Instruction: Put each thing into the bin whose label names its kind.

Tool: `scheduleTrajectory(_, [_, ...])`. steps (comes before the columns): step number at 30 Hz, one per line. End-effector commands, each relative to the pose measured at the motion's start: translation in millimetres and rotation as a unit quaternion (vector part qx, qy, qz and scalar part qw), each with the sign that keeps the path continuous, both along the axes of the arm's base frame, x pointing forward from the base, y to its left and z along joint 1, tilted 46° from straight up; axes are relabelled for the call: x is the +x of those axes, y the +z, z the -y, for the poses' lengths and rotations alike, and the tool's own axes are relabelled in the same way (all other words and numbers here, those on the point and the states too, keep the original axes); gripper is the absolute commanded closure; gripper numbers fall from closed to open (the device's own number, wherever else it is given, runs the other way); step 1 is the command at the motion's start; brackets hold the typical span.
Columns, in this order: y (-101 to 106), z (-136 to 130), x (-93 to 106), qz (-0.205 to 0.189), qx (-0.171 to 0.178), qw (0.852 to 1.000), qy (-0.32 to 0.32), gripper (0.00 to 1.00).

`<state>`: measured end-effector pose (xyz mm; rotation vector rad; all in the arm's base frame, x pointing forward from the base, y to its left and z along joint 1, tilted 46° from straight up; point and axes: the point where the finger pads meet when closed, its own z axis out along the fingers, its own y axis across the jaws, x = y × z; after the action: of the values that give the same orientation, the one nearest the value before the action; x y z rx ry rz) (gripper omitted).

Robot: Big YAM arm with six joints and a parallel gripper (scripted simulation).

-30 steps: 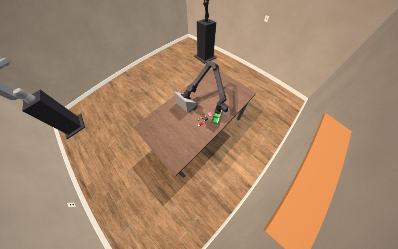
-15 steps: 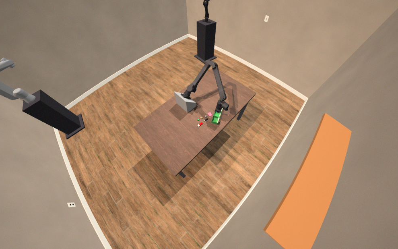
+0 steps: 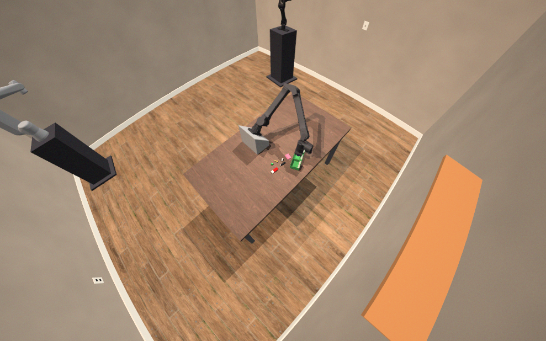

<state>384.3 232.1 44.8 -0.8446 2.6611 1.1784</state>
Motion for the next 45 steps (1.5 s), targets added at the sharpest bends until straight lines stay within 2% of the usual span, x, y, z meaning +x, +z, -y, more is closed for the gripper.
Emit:
scheduleTrajectory(1, [-1.8, -8.9, 7.4, 0.005, 0.0, 1.0, -0.008, 0.92])
scheduleTrajectory(4, [0.0, -6.4, 9.4, 0.008, 0.001, 1.0, -0.013, 0.92])
scheduleTrajectory(5, [-7.3, -11.6, 2.6, 0.001, -0.001, 1.0, -0.008, 0.92])
scheduleTrajectory(9, [-14.5, -19.8, 3.2, 0.002, 0.0, 1.0, -0.008, 0.92])
scheduleTrajectory(12, [1.2, -22.4, 8.9, 0.021, 0.006, 1.0, -0.008, 0.92])
scheduleTrajectory(14, [2.9, -9.4, 19.7, 0.023, 0.007, 0.999, -0.025, 0.92])
scheduleTrajectory(15, [-4.4, -15.1, 12.1, 0.013, 0.004, 1.0, -0.013, 0.92])
scheduleTrajectory(45, [-5.5, -6.8, 17.6, 0.012, 0.003, 1.0, -0.023, 0.92])
